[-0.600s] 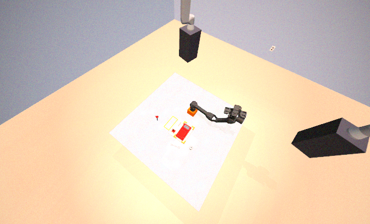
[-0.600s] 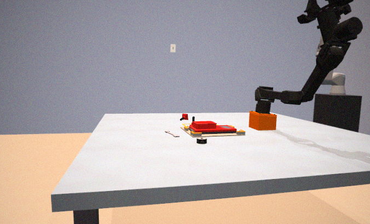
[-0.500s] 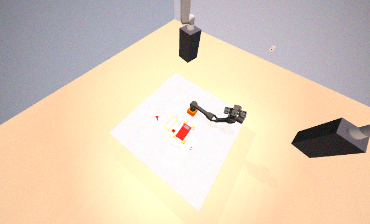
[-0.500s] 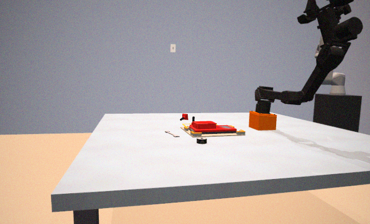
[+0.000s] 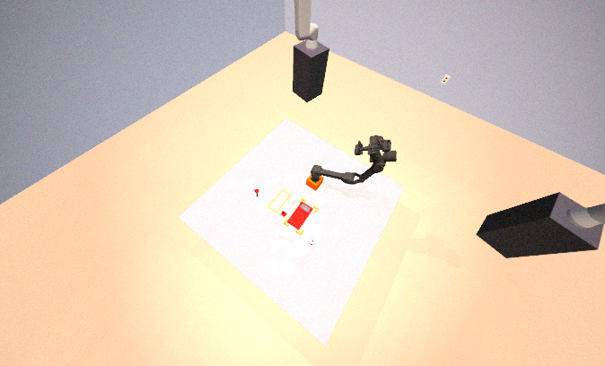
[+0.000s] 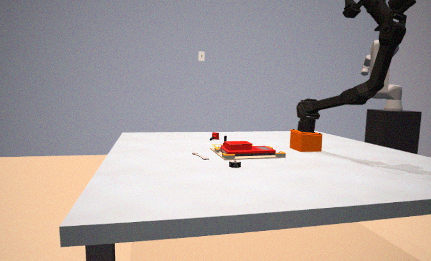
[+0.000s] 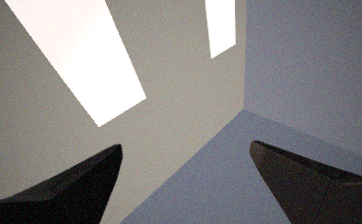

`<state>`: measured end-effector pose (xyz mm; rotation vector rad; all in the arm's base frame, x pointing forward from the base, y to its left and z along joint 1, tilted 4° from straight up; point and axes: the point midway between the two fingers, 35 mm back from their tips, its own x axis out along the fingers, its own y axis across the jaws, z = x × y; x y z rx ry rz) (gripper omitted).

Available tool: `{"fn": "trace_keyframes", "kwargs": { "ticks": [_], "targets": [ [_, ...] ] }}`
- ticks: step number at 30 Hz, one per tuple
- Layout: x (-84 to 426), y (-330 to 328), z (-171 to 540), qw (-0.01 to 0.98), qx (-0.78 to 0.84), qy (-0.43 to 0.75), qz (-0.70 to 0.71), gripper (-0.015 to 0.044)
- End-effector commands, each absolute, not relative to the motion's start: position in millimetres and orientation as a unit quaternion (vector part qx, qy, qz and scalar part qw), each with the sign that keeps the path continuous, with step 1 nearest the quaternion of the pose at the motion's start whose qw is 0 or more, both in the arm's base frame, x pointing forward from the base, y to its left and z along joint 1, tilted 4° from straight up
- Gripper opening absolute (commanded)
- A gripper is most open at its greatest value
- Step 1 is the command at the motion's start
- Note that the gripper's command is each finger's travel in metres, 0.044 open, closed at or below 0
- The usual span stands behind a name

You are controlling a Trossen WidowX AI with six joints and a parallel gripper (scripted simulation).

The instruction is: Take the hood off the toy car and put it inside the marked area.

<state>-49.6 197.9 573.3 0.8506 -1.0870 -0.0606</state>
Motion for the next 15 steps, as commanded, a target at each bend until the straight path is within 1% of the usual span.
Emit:
{"fn": "trace_keyframes", "kwargs": {
  "ticks": [1,4,7,11,15],
  "targets": [
    [-36,137,588,0.775,0.429,-0.459,-0.065,0.044],
    [-23,106,588,0.793,0.428,-0.424,-0.095,0.044],
    [0,59,590,0.803,0.45,-0.372,-0.119,0.044],
    [43,4,584,0.817,0.476,-0.293,-0.144,0.044],
    [96,-38,568,0.83,0.497,-0.203,-0.153,0.044]
  ]
}}
